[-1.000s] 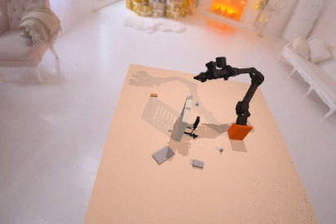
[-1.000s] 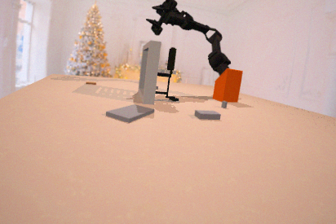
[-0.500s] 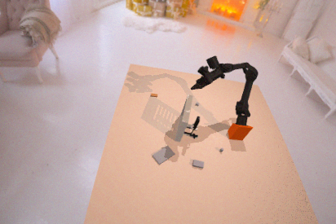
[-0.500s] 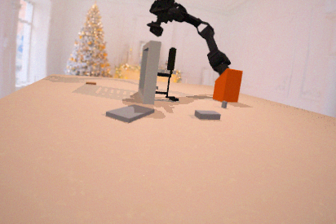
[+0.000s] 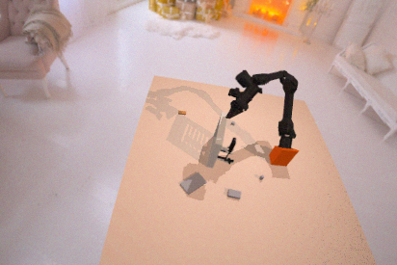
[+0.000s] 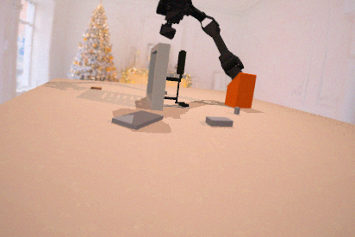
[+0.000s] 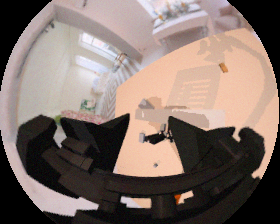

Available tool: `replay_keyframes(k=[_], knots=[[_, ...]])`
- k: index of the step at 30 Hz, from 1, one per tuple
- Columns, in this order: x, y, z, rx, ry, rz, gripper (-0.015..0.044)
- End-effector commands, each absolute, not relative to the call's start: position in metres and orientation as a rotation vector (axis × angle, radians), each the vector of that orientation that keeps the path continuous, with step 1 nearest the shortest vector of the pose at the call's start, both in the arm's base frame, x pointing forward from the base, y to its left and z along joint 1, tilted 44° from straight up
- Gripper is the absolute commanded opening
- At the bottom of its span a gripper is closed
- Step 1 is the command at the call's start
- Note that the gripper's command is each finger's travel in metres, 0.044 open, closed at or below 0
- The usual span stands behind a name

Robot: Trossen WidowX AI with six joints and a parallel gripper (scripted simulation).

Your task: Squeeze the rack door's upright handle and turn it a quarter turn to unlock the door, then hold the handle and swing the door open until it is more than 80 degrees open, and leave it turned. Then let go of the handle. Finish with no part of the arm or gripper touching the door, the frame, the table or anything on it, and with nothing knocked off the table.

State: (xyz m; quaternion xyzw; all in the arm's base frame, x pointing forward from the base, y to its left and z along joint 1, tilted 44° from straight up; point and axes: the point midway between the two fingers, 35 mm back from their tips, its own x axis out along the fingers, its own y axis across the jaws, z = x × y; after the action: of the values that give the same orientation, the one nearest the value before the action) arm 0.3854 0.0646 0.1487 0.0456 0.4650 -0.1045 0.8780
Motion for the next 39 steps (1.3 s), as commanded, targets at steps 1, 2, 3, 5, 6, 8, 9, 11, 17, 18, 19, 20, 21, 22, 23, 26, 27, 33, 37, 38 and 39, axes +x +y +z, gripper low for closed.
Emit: replay_keyframes(k=[1, 2, 3, 5, 6, 8, 9, 11, 17, 18, 19, 20, 21, 22, 23, 26, 27, 33, 37, 38, 39], knots=[[0.385, 0.069, 0.133, 0.06, 1.045, -0.261, 0.0293], [0.384, 0.069, 0.131, 0.053, 1.061, -0.27, 0.0293], [0.383, 0.07, 0.128, 0.049, 1.078, -0.283, 0.0293], [0.382, 0.072, 0.122, 0.039, 1.112, -0.312, 0.0293], [0.381, 0.073, 0.119, 0.034, 1.129, -0.326, 0.0293], [0.38, 0.074, 0.114, 0.022, 1.161, -0.355, 0.0293], [0.379, 0.075, 0.111, 0.015, 1.177, -0.37, 0.0293], [0.377, 0.077, 0.106, 0.0, 1.207, -0.4, 0.0293], [0.371, 0.081, 0.092, -0.051, 1.286, -0.49, 0.0293], [0.37, 0.082, 0.09, -0.061, 1.297, -0.505, 0.0293], [0.369, 0.083, 0.088, -0.071, 1.309, -0.52, 0.0293], [0.368, 0.083, 0.087, -0.082, 1.319, -0.535, 0.0293], [0.367, 0.084, 0.085, -0.093, 1.33, -0.55, 0.0293], [0.366, 0.084, 0.083, -0.104, 1.34, -0.566, 0.0293], [0.365, 0.085, 0.081, -0.116, 1.349, -0.581, 0.0293], [0.362, 0.087, 0.077, -0.154, 1.375, -0.627, 0.0293], [0.361, 0.087, 0.075, -0.167, 1.383, -0.642, 0.0293], [0.355, 0.091, 0.068, -0.253, 1.42, -0.733, 0.0293], [0.352, 0.093, 0.064, -0.316, 1.436, -0.791, 0.0293], [0.351, 0.094, 0.063, -0.332, 1.439, -0.806, 0.0293], [0.351, 0.094, 0.062, -0.345, 1.441, -0.817, 0.0293]])
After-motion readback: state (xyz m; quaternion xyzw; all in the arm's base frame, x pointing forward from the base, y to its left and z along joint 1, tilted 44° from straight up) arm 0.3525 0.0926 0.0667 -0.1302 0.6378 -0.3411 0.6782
